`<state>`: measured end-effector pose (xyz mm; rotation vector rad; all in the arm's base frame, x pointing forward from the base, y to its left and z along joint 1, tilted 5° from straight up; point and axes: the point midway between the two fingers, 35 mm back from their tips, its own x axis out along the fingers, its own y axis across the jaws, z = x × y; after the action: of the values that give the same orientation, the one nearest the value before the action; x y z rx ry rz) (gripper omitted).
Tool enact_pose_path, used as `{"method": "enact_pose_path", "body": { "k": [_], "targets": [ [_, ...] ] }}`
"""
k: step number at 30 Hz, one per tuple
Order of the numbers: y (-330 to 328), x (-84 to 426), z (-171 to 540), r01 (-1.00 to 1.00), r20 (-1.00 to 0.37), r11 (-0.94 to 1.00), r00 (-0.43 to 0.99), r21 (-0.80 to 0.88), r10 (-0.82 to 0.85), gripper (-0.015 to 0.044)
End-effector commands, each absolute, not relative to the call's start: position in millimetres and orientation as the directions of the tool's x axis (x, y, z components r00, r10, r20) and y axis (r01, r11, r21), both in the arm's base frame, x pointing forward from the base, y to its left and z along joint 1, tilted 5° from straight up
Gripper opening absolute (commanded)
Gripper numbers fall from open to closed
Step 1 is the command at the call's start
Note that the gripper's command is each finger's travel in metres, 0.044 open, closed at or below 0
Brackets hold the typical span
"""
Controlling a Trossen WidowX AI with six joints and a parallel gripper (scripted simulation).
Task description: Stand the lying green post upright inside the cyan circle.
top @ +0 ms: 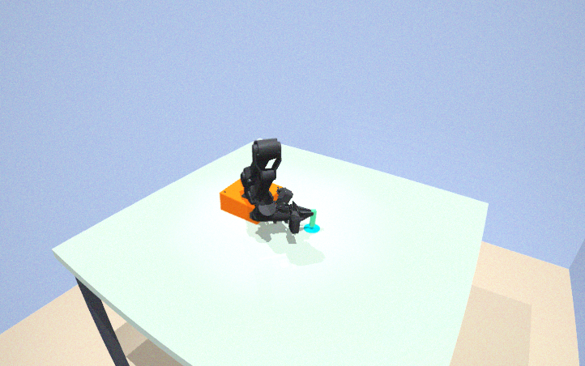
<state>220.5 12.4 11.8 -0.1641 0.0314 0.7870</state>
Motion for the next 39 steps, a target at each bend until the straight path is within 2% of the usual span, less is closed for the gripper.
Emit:
{"method": "enact_pose_path", "body": {
  "k": [1,17,31,39],
  "targets": [
    [12,222,5,-0.708,-0.087,0.683,0.703,-0.181,0.706,0.0023],
    [12,222,1,-0.706,-0.087,0.676,0.702,-0.210,0.706,0.0023],
    [12,222,1,-0.706,-0.087,0.676,0.702,-0.210,0.706,0.0390],
    [9,225,13,-0.707,-0.087,0.680,0.703,-0.195,0.706,0.0400]
  ]
}}
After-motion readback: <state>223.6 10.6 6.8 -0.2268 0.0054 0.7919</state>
